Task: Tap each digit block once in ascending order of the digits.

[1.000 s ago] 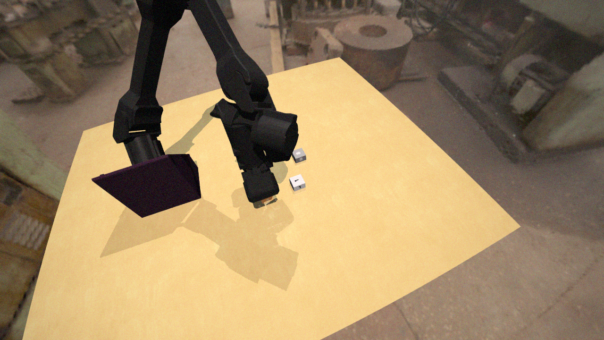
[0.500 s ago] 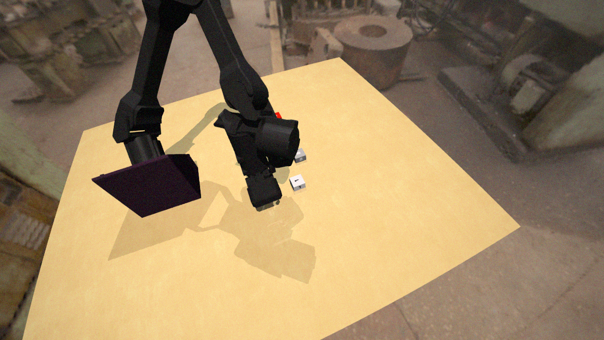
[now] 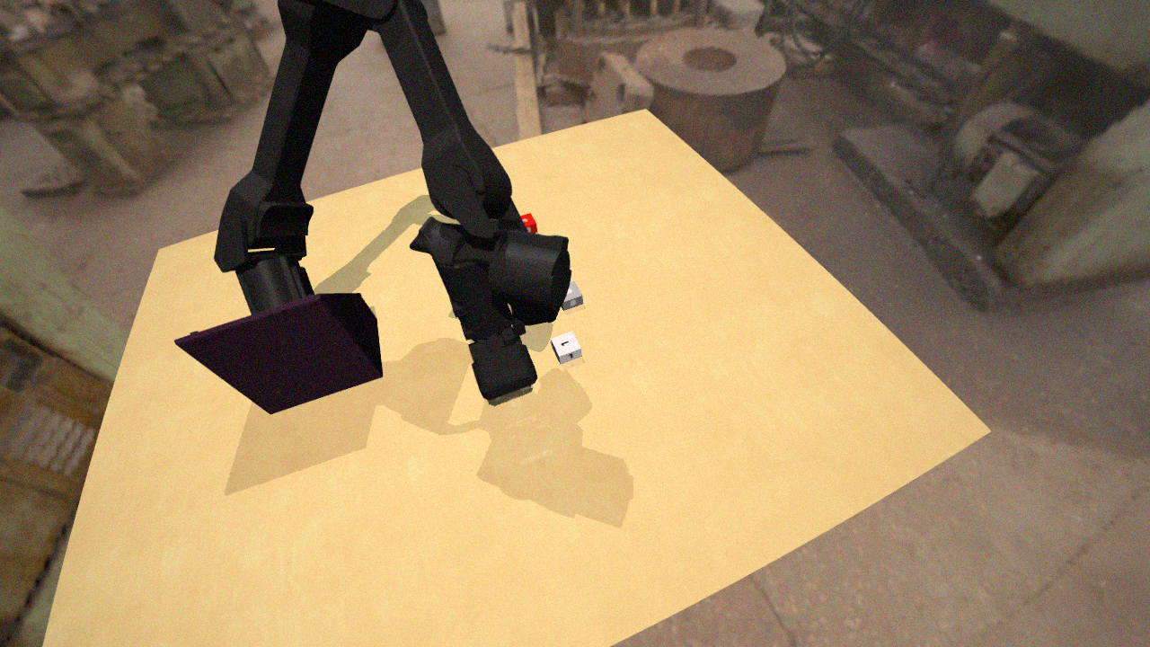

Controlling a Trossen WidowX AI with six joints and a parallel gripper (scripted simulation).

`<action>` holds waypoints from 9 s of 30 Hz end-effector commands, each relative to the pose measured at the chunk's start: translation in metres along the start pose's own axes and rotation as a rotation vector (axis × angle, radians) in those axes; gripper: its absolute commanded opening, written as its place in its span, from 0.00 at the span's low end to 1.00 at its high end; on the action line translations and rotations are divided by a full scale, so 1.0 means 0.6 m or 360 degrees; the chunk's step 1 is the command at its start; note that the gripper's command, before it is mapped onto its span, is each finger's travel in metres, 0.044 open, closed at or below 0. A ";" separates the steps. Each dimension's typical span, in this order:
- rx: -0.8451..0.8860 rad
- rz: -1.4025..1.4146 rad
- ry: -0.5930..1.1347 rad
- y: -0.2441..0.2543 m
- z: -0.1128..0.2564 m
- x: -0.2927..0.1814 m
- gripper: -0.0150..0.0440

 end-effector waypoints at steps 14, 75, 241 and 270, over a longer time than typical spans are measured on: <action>-0.0007 0.0001 0.0000 -0.001 0.178 0.000 0.29; 0.0021 0.0007 -0.0012 0.398 -0.004 0.268 0.29; 0.0005 0.0006 -0.0008 0.228 0.161 0.256 0.29; 0.0005 0.0009 -0.0010 0.072 0.044 0.232 0.29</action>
Point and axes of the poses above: the point midway between the two fingers, 35 mm back from their tips, its own z axis back along the fingers, its own y axis across the jaws, x = y × z, the point moved 6 cm from there along z, back along the fingers, and after that the axes turned 12 degrees about z, right-handed, at the moved point
